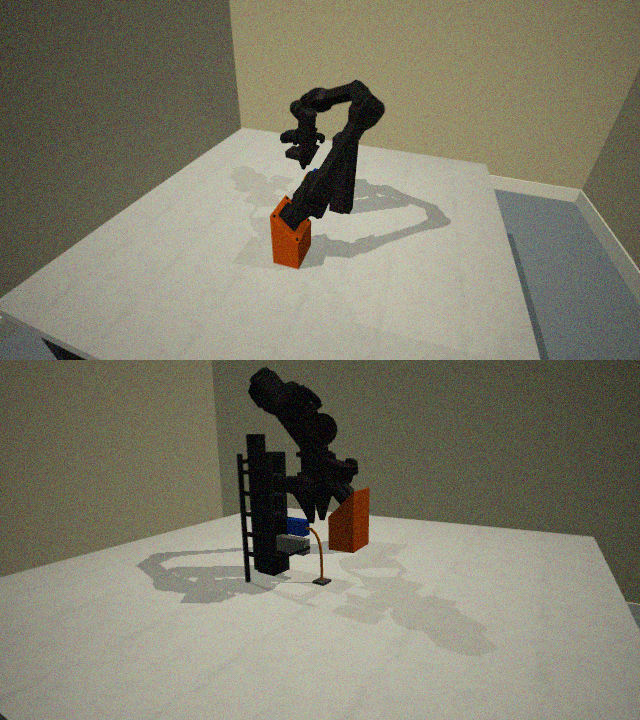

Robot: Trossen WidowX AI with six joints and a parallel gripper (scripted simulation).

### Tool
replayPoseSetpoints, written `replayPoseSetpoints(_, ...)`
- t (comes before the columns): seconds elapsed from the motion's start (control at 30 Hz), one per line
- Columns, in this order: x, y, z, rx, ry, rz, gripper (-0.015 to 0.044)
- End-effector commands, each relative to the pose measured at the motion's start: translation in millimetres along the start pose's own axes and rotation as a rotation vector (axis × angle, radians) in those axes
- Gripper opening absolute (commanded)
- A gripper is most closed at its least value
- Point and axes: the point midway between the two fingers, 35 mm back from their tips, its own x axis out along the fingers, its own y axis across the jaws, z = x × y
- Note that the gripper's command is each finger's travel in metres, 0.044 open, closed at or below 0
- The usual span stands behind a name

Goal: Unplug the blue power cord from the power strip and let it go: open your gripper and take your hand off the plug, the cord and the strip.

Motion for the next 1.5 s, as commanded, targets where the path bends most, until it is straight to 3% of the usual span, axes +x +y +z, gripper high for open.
replayPoseSetpoints(0.0, 2.5, 2.9, -2.7, -0.032, 0.030, 0.005, 0.0160)
replayPoseSetpoints(1.47, 12.5, 1.6, -43.3, -0.032, 0.033, 0.005, 0.0160)
